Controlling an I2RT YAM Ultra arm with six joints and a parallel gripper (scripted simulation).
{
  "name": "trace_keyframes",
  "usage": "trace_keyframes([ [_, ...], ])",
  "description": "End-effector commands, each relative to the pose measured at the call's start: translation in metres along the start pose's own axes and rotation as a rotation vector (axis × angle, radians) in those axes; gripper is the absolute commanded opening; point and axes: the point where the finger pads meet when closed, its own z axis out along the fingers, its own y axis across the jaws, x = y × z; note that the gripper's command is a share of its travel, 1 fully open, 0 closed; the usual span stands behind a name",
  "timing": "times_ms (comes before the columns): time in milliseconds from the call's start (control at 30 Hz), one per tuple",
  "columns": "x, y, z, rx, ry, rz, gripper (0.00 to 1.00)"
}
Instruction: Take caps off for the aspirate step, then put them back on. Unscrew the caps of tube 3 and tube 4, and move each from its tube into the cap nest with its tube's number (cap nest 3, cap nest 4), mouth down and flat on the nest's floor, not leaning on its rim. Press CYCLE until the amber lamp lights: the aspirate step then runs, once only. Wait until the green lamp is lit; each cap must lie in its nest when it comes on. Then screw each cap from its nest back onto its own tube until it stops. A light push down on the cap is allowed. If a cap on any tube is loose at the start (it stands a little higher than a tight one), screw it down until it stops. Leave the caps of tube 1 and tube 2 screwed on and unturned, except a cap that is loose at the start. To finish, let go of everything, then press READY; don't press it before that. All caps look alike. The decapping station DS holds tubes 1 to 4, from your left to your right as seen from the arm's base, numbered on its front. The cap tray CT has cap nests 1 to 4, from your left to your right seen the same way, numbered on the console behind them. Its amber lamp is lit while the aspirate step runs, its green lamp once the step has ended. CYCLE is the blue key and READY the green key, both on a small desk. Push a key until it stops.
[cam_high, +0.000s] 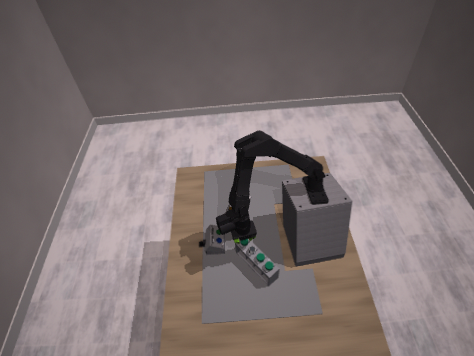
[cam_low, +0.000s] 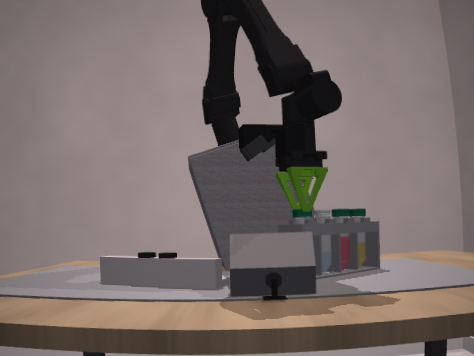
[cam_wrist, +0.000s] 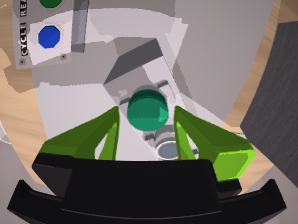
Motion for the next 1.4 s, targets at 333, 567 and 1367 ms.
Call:
trace_keyframes([
  [333,0.0,0.0035,0.0016,-0.013,-0.002,0.0,0.49],
  [567,0.0,0.003,0.0031,-0.013,-0.002,0.0,0.49],
  [1367,-0.0001,0.0022,0.0047,-0.013,-0.002,0.0,0.0],
])
